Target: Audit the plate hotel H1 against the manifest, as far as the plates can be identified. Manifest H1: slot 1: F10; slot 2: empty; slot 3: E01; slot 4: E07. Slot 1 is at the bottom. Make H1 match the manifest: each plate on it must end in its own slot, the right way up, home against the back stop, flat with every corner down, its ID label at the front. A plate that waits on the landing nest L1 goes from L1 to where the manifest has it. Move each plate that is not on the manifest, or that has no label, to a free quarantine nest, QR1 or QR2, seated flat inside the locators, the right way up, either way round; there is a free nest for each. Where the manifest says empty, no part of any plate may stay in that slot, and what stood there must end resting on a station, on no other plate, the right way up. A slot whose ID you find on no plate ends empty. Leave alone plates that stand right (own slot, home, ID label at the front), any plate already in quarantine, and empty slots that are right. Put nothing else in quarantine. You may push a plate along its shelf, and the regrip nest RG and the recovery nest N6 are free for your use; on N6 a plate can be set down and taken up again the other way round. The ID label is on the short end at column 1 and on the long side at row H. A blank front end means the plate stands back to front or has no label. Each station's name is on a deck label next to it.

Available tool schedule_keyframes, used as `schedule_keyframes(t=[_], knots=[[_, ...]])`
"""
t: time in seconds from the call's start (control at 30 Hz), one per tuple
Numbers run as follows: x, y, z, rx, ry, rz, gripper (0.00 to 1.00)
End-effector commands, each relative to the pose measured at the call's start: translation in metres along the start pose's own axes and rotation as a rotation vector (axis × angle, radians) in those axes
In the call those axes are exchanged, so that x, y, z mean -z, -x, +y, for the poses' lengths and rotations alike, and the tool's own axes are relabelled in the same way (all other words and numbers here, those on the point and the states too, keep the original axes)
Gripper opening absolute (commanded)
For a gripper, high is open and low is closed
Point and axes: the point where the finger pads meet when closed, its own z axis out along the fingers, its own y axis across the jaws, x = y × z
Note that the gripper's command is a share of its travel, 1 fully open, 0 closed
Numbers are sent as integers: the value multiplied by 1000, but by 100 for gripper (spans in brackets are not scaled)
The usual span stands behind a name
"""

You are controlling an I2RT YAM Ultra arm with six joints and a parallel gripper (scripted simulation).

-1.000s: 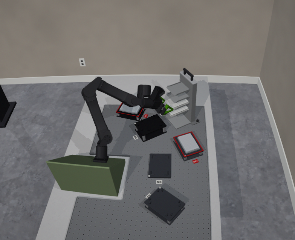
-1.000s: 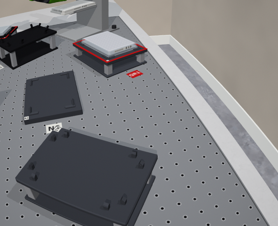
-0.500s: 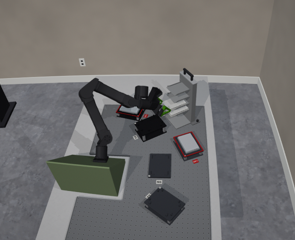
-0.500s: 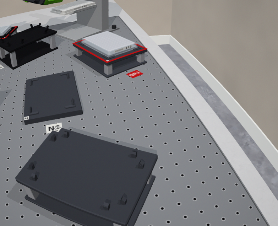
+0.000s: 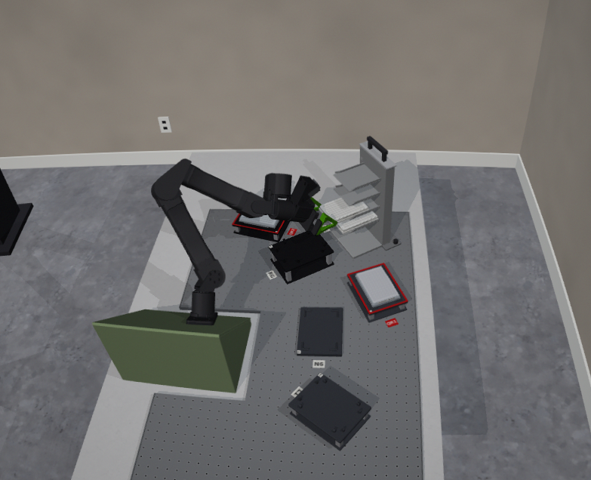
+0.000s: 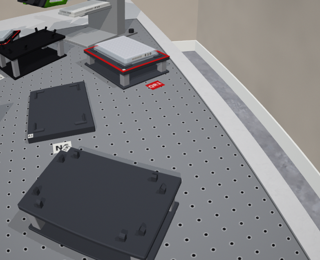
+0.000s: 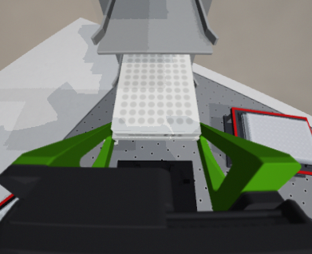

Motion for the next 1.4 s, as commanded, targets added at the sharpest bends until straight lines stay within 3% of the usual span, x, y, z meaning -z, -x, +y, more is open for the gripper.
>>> schedule_keyframes(t=[0.0,1.37], knots=[[5,5,3,5,2,-22,86],[48,-20,3,4,2,-21,86]])
